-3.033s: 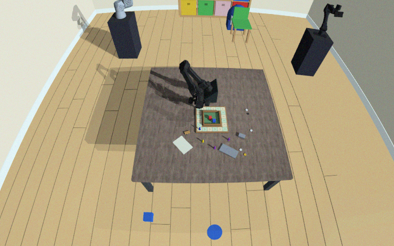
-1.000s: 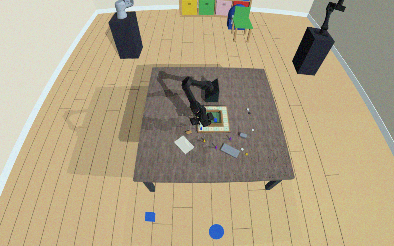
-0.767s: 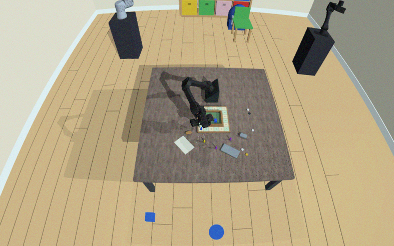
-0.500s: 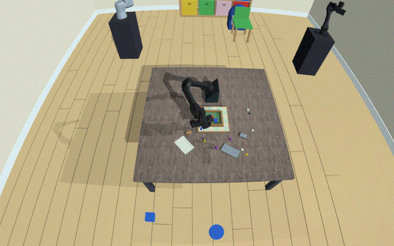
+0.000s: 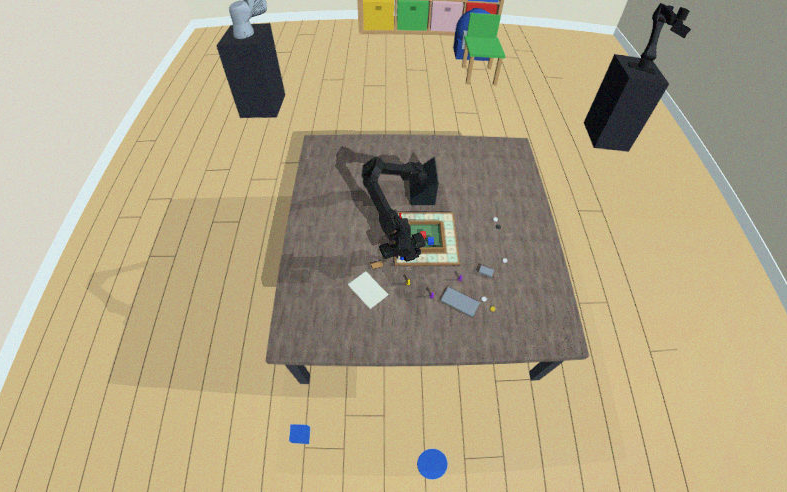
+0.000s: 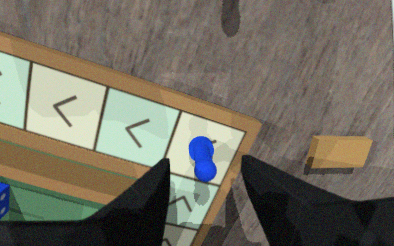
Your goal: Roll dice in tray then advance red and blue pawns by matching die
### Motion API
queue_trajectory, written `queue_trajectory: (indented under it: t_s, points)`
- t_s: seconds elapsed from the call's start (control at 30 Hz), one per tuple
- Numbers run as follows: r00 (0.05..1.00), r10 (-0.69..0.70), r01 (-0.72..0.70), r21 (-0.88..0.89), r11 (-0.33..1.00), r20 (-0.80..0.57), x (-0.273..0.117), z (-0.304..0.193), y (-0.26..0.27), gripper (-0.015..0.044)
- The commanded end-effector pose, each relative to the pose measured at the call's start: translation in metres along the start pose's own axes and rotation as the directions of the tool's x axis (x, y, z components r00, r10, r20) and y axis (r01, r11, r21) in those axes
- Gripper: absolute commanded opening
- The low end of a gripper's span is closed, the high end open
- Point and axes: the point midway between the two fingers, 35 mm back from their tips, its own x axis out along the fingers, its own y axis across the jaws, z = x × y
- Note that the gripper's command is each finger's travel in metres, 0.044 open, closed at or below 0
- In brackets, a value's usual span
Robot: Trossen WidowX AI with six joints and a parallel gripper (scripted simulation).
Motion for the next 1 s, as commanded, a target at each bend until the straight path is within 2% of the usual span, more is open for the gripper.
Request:
queue_trajectory:
  t_s: [0.0,0.17,0.37,0.57,0.7,0.97]
  points:
    - [1.000,-0.002,0.002,-0.008,1.000,-0.002,0.007,0.000,0.001,0.0200]
    - [1.000,-0.003,0.003,-0.008,1.000,-0.002,0.013,0.000,0.001,0.0200]
    - [1.000,-0.003,0.003,-0.008,1.000,-0.002,0.013,0.000,0.001,0.0043]
    - [1.000,-0.003,0.003,-0.008,1.000,-0.002,0.013,0.000,0.001,0.0003]
    - [1.000,-0.002,0.002,-0.008,1.000,-0.002,0.012,0.000,0.001,0.0000]
    - [1.000,0.005,-0.005,-0.008,1.000,0.001,-0.033,0.007,0.002,0.0000]
